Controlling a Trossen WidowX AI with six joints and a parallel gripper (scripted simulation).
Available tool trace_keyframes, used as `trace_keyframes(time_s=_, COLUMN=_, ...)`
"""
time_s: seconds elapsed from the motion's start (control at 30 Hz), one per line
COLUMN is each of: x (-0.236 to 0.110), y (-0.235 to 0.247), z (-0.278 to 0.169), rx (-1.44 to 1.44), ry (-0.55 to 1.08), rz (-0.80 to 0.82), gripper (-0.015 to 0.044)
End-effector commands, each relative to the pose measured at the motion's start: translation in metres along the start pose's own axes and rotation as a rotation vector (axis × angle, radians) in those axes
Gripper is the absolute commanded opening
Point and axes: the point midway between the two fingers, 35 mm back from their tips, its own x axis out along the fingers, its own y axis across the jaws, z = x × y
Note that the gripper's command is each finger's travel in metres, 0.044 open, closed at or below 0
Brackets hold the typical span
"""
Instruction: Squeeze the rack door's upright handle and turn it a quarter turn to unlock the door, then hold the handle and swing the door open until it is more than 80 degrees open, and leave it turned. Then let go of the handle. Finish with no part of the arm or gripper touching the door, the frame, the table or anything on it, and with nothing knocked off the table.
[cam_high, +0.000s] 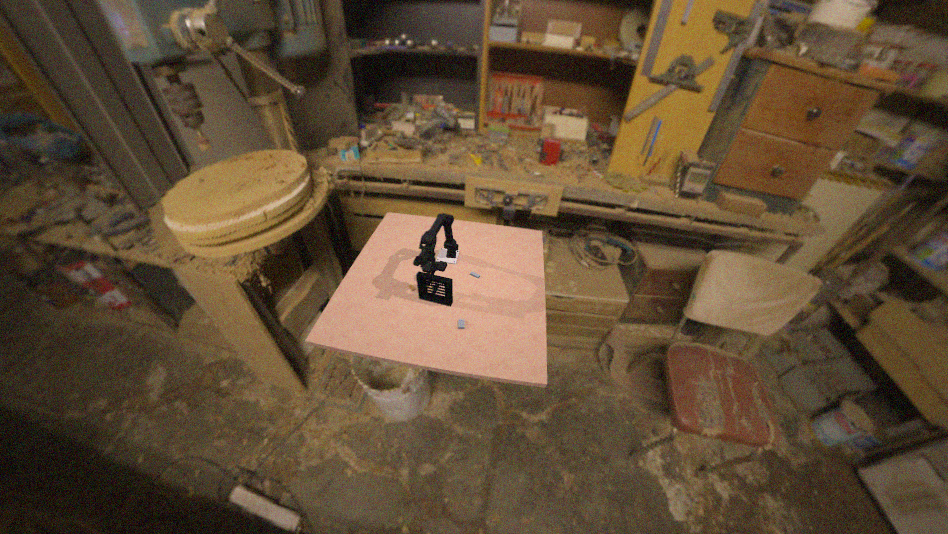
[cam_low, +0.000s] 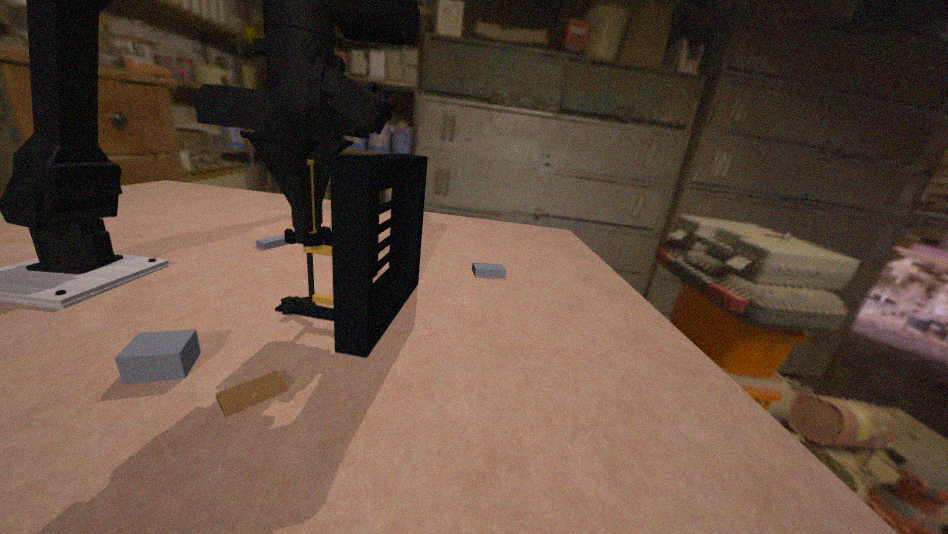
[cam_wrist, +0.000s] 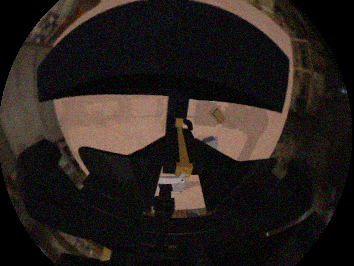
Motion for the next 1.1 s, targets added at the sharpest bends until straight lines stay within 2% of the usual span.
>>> trace_keyframes(time_s=0.0, x=0.0017, y=0.0001, z=-0.0004, rx=0.006, ry=0.004, rz=0.0, gripper=0.009)
trace_keyframes(time_s=0.37, x=0.0017, y=0.0001, z=-0.0004, rx=0.006, ry=0.004, rz=0.0, gripper=0.0017)
trace_keyframes(time_s=0.53, x=0.0017, y=0.0001, z=-0.0004, rx=0.039, ry=0.004, rz=0.0, gripper=0.0016)
trace_keyframes(time_s=1.07, x=0.0017, y=0.0001, z=-0.0004, rx=0.818, ry=0.004, rz=-0.001, gripper=0.0016)
